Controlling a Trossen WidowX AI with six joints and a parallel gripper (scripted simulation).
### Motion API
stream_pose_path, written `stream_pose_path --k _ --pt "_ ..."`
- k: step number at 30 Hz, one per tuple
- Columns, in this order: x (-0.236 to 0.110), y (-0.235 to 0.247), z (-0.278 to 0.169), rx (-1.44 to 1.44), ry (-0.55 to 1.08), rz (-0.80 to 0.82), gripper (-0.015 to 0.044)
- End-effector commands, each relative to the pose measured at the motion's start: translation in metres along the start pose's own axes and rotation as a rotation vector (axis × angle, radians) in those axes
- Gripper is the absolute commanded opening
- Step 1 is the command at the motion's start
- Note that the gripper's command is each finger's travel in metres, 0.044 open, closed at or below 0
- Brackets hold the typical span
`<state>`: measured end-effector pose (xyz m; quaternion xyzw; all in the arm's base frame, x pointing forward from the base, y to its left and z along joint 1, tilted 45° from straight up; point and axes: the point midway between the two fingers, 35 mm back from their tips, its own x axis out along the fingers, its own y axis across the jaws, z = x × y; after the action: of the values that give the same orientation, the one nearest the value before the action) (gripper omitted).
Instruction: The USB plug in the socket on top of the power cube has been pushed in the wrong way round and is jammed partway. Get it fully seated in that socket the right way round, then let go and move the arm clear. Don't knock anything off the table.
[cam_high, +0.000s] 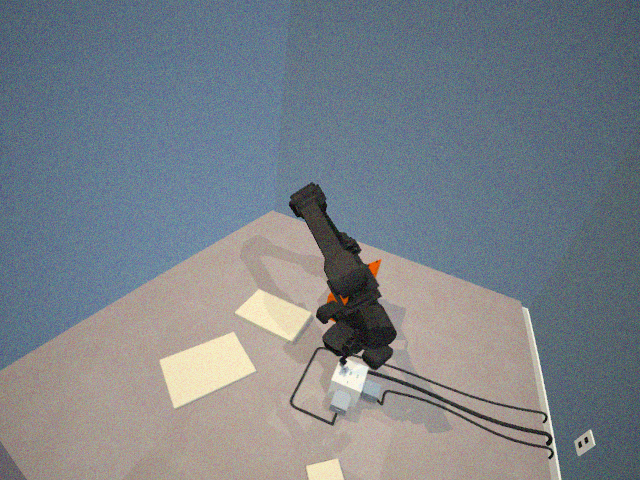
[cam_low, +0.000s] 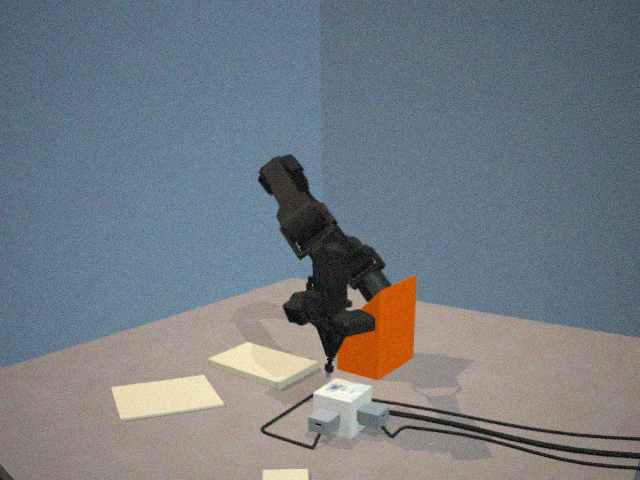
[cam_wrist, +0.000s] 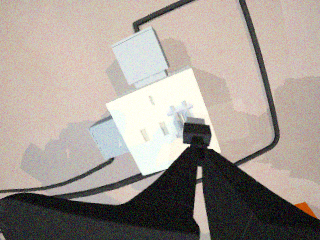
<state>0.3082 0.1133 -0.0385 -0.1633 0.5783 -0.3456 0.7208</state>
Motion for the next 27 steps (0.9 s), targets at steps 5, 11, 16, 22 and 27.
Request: stream_pose_path --k 5,11,16,22,27 --pt "0.0004 -0.0001 -0.0003 0.196 0.0 -0.001 0.0" --pt "0.0004 -0.0001 -0.0003 0.353 0.0 -0.001 0.0" --pt "0.0004 -0.0001 -0.0003 0.484 0.0 -0.001 0.0" --pt "0.0004 -0.0001 -0.0003 0.641 0.0 -0.001 0.0" --pt "0.0004 -0.0001 -0.0003 0.772 0.0 -0.001 0.0"
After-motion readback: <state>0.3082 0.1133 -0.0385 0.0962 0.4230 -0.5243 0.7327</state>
